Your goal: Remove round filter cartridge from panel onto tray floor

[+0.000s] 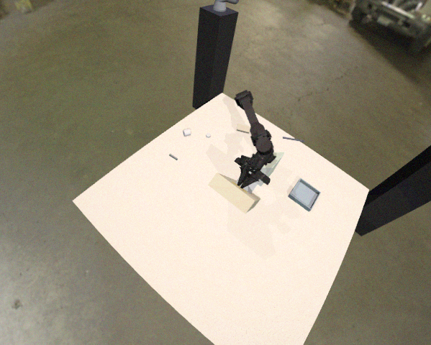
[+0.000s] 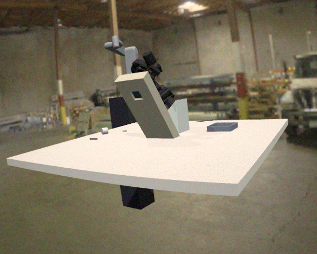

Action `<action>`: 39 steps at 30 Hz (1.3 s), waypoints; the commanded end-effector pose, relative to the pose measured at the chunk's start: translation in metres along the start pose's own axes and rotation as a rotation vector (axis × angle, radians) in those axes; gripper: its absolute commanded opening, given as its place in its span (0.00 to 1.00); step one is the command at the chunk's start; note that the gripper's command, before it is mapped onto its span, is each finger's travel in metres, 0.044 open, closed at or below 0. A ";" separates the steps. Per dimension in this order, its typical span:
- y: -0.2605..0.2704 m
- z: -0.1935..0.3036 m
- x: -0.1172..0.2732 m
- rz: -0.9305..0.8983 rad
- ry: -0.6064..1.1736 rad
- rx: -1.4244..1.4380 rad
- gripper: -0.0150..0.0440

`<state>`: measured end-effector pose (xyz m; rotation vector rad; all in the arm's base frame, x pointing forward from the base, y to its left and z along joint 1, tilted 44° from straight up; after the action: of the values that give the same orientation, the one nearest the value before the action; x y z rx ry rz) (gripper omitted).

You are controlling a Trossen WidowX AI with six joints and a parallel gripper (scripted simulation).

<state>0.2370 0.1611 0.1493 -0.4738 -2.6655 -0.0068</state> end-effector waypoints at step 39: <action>0.000 0.001 -0.013 -0.004 0.002 0.004 0.41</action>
<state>0.2453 0.1580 0.1448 -0.4706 -2.6708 -0.0079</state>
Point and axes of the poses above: the point midway between the two fingers, 35 mm back from their tips, its own x axis back along the fingers, its own y axis across the jaws, z = x × y, the point moved 8 cm from there along x, back along the fingers, and after that the axes turned 9 degrees about -x, right-handed, at the moved point
